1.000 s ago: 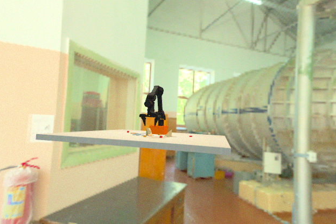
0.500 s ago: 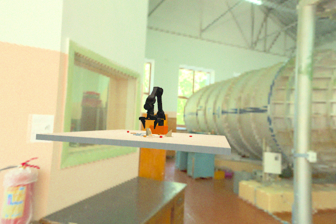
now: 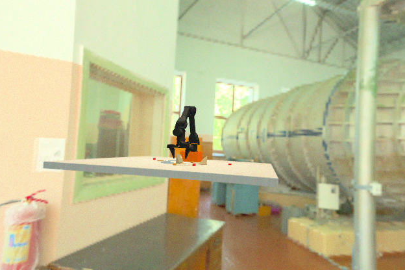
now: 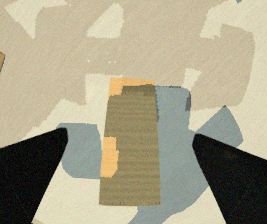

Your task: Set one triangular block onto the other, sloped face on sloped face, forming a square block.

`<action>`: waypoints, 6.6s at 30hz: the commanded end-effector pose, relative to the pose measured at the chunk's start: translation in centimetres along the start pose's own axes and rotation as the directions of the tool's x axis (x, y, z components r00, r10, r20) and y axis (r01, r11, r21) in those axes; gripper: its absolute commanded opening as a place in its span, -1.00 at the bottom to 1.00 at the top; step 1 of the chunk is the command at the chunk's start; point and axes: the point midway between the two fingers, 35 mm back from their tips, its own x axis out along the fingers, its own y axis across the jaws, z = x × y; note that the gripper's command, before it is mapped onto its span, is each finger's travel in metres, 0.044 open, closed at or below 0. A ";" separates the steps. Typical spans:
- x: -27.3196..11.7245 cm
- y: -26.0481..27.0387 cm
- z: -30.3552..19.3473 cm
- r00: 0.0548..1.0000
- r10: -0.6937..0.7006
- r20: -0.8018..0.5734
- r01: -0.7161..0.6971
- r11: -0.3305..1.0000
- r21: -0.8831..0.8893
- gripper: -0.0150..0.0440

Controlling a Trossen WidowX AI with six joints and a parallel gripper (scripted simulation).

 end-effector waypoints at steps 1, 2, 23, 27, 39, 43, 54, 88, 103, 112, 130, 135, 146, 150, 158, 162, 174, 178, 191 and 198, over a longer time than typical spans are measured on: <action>0.9 0.2 -0.4 1.000 0.004 -0.011 -0.004 1.000 -0.003 1.00; 1.0 0.2 -0.4 1.000 0.004 -0.011 -0.004 1.000 -0.003 1.00; 2.8 0.3 -0.8 1.000 0.004 -0.011 -0.004 1.000 -0.002 0.29; 2.8 0.3 -0.8 1.000 0.004 -0.011 -0.004 1.000 -0.002 0.06; 2.3 0.2 -0.7 1.000 0.004 -0.010 -0.004 1.000 -0.002 -0.49; 0.4 0.2 -0.6 1.000 0.004 -0.008 -0.004 1.000 0.000 -0.49; 0.0 0.2 -0.7 1.000 0.004 -0.007 -0.004 1.000 0.028 -0.49; 0.0 0.2 -0.7 1.000 0.001 -0.008 0.005 0.701 0.713 -0.49; 0.0 0.2 -0.7 1.000 0.001 -0.009 0.008 0.374 0.927 -0.49; 0.0 0.2 -0.7 1.000 0.001 -0.010 0.010 0.158 0.987 -0.49; 0.0 0.2 -0.7 1.000 0.001 -0.012 0.012 -0.330 0.944 -0.49; 0.0 0.2 -0.8 1.000 0.001 -0.012 0.012 -0.465 0.885 -0.49; 0.0 0.2 -0.8 1.000 0.001 -0.013 0.011 -0.568 0.823 -0.49; 0.0 0.2 -0.8 1.000 0.001 -0.013 0.011 -0.568 0.823 -0.49; 0.0 0.2 -0.8 1.000 0.001 -0.013 0.011 -0.568 0.823 -0.49; 0.0 0.2 -0.8 1.000 0.001 -0.013 0.011 -0.568 0.823 -0.49; 0.0 0.2 -0.8 1.000 0.001 -0.013 0.011 -0.568 0.823 -0.49; 0.0 0.2 -0.8 1.000 0.001 -0.013 0.011 -0.568 0.823 -0.49; 0.0 0.2 -0.8 1.000 0.001 -0.013 0.011 -0.568 0.823 -0.49; 0.0 0.2 -0.8 1.000 0.001 -0.013 0.011 -0.568 0.823 -0.49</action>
